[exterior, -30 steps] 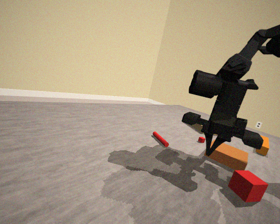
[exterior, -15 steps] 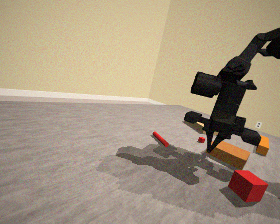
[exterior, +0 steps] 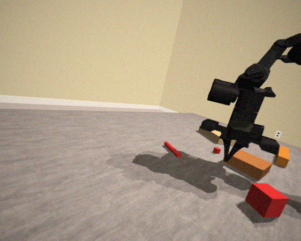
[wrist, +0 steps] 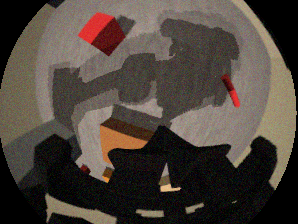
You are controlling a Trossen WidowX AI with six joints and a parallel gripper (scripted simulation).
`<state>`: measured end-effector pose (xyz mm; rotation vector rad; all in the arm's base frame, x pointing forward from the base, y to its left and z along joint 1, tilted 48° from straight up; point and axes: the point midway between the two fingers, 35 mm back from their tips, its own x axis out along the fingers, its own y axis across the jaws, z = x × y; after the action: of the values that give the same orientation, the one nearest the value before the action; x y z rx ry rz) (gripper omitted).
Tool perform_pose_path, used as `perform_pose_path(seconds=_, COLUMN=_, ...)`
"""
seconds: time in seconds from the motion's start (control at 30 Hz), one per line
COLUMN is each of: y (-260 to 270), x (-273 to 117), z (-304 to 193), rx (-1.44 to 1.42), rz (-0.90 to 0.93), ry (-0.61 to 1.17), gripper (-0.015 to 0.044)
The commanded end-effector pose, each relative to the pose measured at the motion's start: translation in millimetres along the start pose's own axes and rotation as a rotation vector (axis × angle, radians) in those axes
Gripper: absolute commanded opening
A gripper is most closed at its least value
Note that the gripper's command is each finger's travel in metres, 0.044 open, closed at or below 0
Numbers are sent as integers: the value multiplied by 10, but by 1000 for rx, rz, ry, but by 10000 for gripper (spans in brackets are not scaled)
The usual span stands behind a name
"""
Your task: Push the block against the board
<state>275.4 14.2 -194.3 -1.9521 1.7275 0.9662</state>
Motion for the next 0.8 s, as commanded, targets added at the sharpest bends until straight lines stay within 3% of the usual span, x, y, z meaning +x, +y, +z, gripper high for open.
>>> perform_pose_path(seconds=0.0, y=63, x=34, z=-92, rx=-5, rz=15, ry=8, gripper=0)
perform_pose_path(seconds=0.43, y=98, x=34, z=-301, rx=-6, rz=16, ry=9, gripper=0)
perform_pose_path(seconds=0.77, y=71, x=35, z=-183, rx=-5, rz=16, ry=8, gripper=0)
